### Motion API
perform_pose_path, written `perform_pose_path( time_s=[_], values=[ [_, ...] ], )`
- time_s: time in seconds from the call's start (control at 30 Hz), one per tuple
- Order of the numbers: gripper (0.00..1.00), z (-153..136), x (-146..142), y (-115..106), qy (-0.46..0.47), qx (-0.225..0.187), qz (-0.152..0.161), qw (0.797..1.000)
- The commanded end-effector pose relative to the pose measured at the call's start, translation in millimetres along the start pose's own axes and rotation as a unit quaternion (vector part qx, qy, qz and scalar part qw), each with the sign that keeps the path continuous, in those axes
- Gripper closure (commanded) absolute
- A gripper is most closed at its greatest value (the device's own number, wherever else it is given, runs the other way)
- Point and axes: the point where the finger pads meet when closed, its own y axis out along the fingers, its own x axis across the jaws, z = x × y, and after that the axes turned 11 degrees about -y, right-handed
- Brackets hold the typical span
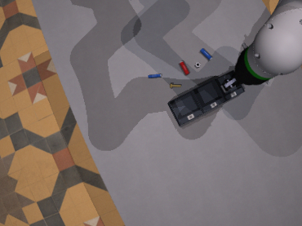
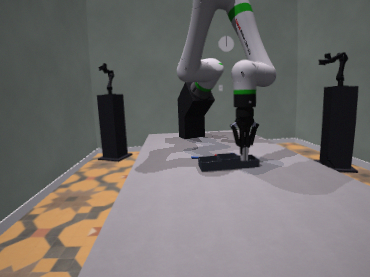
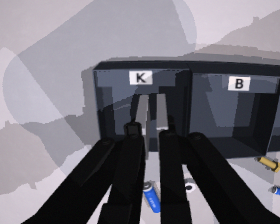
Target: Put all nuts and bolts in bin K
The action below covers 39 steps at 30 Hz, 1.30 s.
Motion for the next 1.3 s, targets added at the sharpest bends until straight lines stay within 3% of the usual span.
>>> perform_pose_path(
  time_s=[0.0,0.97,1.27],
  values=[
    [0.95,0.2,0.1,-0.1,0.0,0.0,0.0,1.0],
    [0.95,0.2,0.1,-0.1,0.0,0.0,0.0,1.0],
    [0.95,0.2,0.1,-9.4,0.0,0.0,0.0,1.0]
  ],
)
